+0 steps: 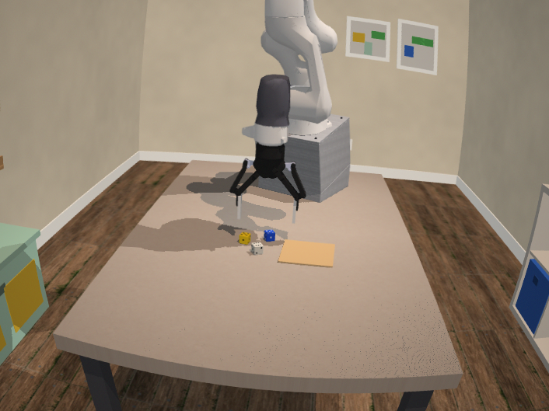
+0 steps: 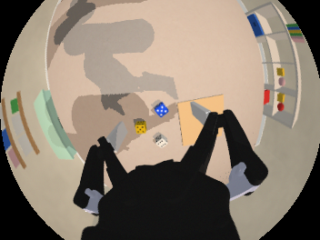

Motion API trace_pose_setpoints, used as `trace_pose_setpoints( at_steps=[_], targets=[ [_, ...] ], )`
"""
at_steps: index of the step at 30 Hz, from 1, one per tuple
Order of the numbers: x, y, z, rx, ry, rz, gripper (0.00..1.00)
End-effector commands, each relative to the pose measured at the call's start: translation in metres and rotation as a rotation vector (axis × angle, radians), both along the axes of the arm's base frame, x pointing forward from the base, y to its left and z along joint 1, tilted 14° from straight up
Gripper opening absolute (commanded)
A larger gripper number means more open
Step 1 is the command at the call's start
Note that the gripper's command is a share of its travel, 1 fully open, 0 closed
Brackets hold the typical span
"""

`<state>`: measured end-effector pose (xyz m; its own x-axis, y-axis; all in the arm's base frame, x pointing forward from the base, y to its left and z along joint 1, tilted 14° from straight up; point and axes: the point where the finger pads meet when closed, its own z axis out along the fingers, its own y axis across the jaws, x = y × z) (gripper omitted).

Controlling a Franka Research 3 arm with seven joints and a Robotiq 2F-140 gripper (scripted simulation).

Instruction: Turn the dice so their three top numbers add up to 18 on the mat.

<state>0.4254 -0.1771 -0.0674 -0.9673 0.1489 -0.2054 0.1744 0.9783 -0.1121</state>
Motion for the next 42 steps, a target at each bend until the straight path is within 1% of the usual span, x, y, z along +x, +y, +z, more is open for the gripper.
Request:
trace_pose_setpoints(
  at_steps=[1,28,34,36,42],
  targets=[
    [0.001,0.0,0.001,0.0,-0.005,-0.006,1.0],
    [0.0,0.0,0.002,0.0,-0.005,-0.006,1.0],
    [-0.001,0.001,0.011,0.0,-0.005,-0.006,1.0],
    [-0.001,0.001,0.011,0.0,-0.005,-0.006,1.0],
    [-0.005,0.004,0.029,0.0,-0.005,-0.006,1.0]
  ],
)
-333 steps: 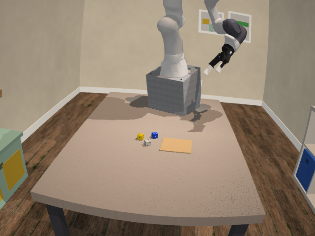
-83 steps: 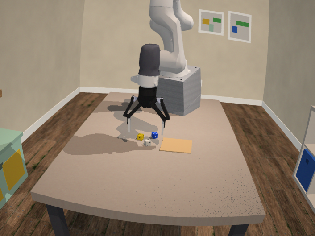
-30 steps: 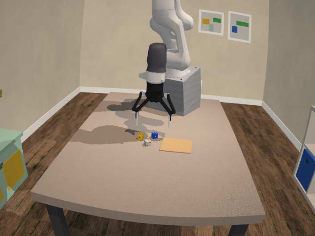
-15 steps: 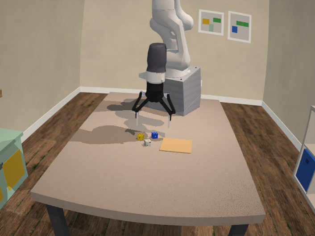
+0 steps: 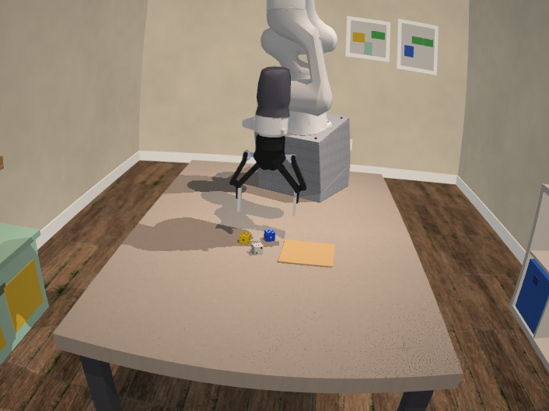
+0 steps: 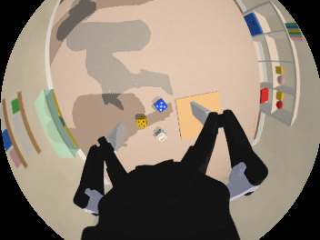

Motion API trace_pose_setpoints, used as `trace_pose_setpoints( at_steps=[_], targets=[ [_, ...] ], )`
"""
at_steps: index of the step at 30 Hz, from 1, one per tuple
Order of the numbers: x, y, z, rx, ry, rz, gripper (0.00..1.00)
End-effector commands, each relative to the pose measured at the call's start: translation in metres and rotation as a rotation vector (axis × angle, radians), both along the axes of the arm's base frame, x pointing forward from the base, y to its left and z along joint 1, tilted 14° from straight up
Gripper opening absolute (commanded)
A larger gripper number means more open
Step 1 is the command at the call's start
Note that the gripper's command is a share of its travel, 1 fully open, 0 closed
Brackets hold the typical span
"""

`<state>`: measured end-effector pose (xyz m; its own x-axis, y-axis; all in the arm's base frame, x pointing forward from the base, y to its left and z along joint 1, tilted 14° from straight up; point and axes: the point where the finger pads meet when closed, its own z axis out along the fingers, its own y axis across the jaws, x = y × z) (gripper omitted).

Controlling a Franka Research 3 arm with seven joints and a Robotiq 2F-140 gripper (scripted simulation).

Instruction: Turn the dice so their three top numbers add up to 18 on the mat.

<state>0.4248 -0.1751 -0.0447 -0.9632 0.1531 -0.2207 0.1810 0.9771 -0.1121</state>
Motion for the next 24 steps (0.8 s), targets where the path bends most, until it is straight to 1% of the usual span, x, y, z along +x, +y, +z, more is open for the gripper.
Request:
trace_pose_setpoints(
  at_steps=[1,9,11,18,24],
  targets=[
    [-0.005,0.002,0.01,0.003,0.011,-0.001,1.0],
    [-0.009,0.006,0.033,0.003,0.011,-0.001,1.0],
    [-0.009,0.006,0.033,0.003,0.011,-0.001,1.0],
    [-0.012,0.008,0.048,0.003,0.011,-0.001,1.0],
    [-0.014,0.01,0.058,0.003,0.011,-0.001,1.0]
  ],
)
